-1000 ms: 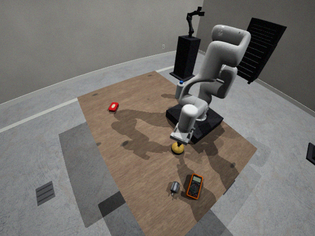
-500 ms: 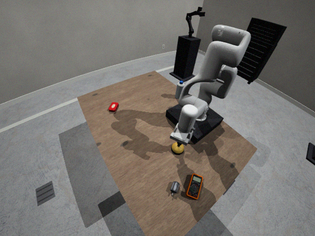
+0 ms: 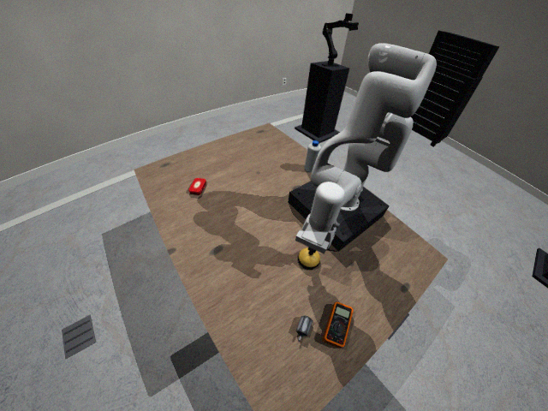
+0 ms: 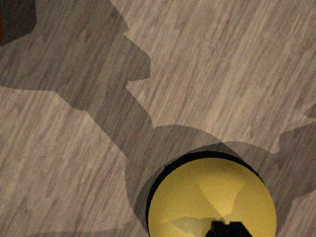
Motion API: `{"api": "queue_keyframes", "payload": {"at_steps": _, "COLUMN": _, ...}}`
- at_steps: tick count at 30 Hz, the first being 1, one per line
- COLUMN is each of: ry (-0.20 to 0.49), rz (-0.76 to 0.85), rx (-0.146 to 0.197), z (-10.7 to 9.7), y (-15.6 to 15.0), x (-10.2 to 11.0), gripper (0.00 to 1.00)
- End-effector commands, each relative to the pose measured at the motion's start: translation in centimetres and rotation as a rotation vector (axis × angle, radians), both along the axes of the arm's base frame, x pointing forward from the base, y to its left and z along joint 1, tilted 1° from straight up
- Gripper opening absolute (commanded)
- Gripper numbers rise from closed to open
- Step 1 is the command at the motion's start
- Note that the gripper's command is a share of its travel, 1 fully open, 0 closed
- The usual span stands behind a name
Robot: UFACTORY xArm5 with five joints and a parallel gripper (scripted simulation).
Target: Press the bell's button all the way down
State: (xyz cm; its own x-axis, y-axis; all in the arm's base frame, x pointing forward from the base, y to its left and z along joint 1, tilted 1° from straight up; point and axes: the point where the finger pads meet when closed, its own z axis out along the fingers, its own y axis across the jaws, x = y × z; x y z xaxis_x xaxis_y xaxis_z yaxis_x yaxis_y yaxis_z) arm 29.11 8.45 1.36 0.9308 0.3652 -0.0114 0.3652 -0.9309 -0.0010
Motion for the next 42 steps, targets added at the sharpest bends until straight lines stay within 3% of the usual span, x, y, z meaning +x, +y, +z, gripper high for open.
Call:
{"api": "queue_keyframes", "payload": {"at_steps": 1, "ry": -0.002, "rz": 0.000, "rx": 0.001, "z": 0.1, "y": 0.0, "x": 0.1, "gripper": 0.00}}
{"api": "queue_keyframes", "payload": {"at_steps": 17, "ry": -0.015, "rz": 0.000, "rx": 0.004, "z": 1.2, "y": 0.0, "x": 0.1, "gripper": 0.00}}
{"api": "queue_keyframes", "payload": {"at_steps": 32, "ry": -0.015, "rz": 0.000, "rx": 0.004, "z": 5.3, "y": 0.1, "x": 0.1, "gripper": 0.00}}
{"api": "queue_keyframes", "payload": {"at_steps": 42, "ry": -0.015, "rz": 0.000, "rx": 0.004, "z": 6.7, "y": 0.1, "x": 0.1, "gripper": 0.00}}
